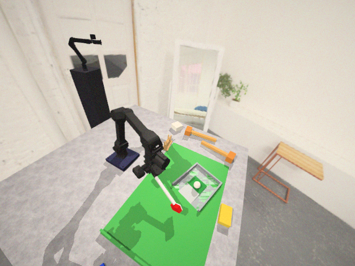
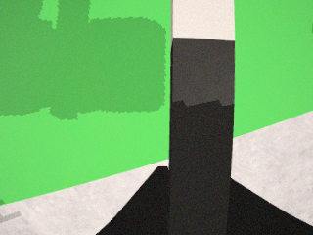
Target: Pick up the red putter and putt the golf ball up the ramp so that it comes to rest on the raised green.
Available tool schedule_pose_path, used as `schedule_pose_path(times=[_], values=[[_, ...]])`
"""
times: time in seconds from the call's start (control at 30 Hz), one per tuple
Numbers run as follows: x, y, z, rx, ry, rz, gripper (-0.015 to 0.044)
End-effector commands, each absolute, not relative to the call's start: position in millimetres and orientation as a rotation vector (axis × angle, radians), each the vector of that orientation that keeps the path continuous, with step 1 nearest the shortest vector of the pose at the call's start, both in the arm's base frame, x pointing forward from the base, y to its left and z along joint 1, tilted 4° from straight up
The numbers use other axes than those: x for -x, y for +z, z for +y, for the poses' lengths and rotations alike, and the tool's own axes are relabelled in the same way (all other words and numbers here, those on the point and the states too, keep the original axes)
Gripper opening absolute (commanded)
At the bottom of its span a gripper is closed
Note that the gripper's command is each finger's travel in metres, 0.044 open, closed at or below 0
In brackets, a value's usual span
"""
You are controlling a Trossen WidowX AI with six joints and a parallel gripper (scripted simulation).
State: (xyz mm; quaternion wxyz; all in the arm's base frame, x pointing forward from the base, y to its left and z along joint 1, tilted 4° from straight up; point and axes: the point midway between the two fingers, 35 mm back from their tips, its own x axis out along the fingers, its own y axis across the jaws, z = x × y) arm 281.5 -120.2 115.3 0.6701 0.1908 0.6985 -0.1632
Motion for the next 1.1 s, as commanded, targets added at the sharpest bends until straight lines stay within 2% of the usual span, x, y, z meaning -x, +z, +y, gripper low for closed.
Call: schedule_pose_path(times=[0.0,1.07], values=[[-282.9,140.0,-121.0,-0.431,-0.373,1.547,0.0],[-281.6,131.8,-120.6,-0.429,-0.369,1.565,0.0]])
